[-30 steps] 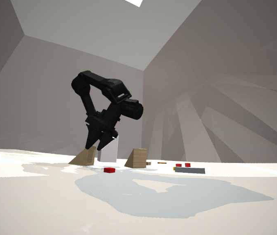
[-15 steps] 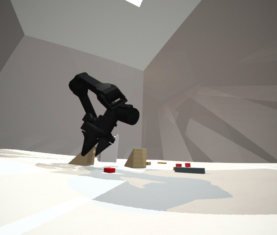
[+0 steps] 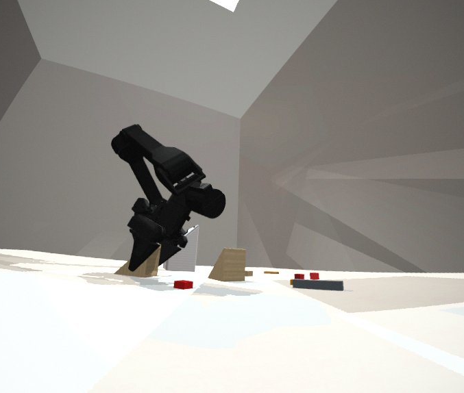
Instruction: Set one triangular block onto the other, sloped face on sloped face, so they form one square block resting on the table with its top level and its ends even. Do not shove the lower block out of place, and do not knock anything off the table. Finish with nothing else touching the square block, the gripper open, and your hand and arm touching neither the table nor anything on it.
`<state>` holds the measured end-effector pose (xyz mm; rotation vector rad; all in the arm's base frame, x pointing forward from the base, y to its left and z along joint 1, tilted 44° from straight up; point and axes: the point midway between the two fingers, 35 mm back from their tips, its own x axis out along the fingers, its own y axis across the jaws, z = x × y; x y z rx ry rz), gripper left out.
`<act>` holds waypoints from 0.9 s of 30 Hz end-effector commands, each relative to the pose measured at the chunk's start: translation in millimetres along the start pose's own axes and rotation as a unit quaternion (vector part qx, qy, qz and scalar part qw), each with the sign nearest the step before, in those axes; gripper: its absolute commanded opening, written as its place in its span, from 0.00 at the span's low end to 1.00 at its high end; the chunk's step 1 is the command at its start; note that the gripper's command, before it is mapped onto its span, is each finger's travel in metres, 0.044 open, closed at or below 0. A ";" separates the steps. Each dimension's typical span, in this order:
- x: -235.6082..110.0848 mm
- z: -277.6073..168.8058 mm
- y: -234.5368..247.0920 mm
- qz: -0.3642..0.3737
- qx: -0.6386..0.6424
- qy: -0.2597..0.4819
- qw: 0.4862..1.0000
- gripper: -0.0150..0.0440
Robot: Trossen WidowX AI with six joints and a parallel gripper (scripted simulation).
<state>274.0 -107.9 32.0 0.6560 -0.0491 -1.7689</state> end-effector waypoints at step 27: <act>1.5 6.4 -1.4 0.000 -0.001 0.023 1.000 0.25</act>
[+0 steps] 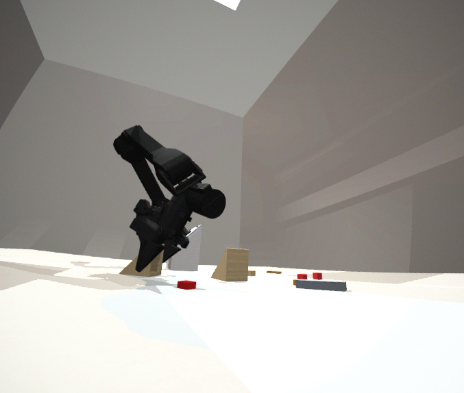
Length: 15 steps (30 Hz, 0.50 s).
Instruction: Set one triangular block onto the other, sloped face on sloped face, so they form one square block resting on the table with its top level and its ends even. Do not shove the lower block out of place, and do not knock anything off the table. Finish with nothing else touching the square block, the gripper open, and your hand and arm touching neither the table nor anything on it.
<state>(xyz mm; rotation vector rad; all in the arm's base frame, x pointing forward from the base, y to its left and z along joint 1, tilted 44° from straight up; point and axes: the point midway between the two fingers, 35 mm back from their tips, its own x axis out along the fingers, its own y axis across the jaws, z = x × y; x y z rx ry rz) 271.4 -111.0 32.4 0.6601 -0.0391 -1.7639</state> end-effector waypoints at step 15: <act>-9.0 30.8 0.1 -0.001 0.000 0.214 0.977 0.25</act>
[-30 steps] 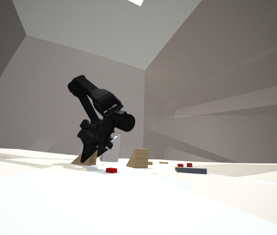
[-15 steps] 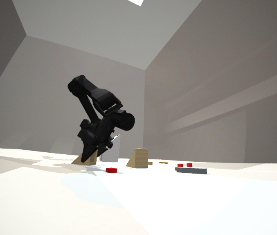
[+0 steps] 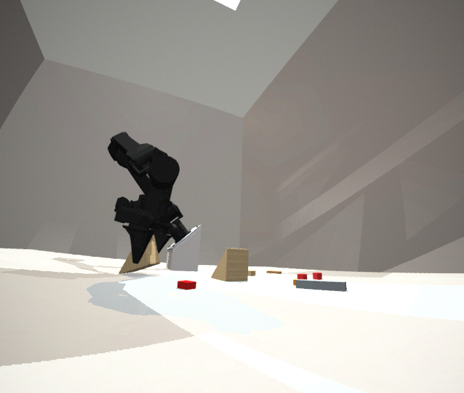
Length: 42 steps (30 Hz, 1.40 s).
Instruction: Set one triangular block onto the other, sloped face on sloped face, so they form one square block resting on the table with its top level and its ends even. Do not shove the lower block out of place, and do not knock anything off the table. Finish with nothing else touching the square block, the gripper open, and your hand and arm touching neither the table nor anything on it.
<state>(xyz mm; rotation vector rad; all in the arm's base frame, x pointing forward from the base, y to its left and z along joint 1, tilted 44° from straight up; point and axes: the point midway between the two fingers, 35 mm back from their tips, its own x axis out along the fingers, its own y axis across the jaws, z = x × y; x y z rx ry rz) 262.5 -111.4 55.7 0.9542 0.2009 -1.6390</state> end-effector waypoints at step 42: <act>-6.3 64.2 -1.1 0.006 -0.006 0.419 0.908 0.65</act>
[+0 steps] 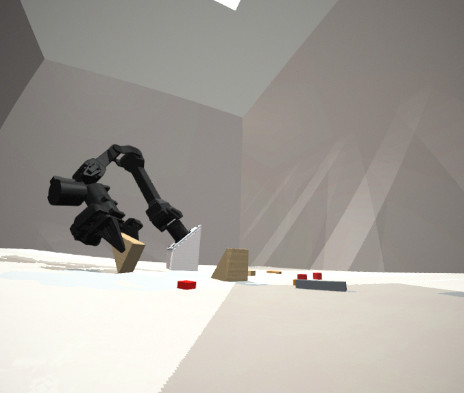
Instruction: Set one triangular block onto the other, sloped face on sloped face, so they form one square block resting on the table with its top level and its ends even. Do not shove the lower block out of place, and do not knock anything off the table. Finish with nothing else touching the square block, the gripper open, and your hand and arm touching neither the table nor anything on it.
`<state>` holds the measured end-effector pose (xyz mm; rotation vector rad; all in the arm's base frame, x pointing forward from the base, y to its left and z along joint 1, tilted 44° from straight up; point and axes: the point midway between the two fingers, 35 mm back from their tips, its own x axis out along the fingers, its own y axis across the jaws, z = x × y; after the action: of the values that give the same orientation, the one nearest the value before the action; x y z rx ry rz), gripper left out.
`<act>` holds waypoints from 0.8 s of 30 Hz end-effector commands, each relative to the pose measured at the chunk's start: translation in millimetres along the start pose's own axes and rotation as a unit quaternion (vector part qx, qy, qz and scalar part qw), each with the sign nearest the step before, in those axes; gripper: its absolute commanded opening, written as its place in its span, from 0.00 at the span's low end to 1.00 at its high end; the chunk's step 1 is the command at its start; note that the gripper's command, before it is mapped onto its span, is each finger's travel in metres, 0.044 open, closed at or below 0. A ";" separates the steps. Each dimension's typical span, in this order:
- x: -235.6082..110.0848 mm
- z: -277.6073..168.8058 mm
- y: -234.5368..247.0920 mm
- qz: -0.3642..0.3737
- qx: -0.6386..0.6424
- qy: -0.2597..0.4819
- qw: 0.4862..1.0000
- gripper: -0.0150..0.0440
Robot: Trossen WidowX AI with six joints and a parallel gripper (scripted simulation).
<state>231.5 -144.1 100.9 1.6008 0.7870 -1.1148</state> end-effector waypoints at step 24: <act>-38.2 -41.6 5.4 0.000 0.001 0.000 1.000 1.00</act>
<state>230.7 -128.7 110.3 1.6093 0.8068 -1.1420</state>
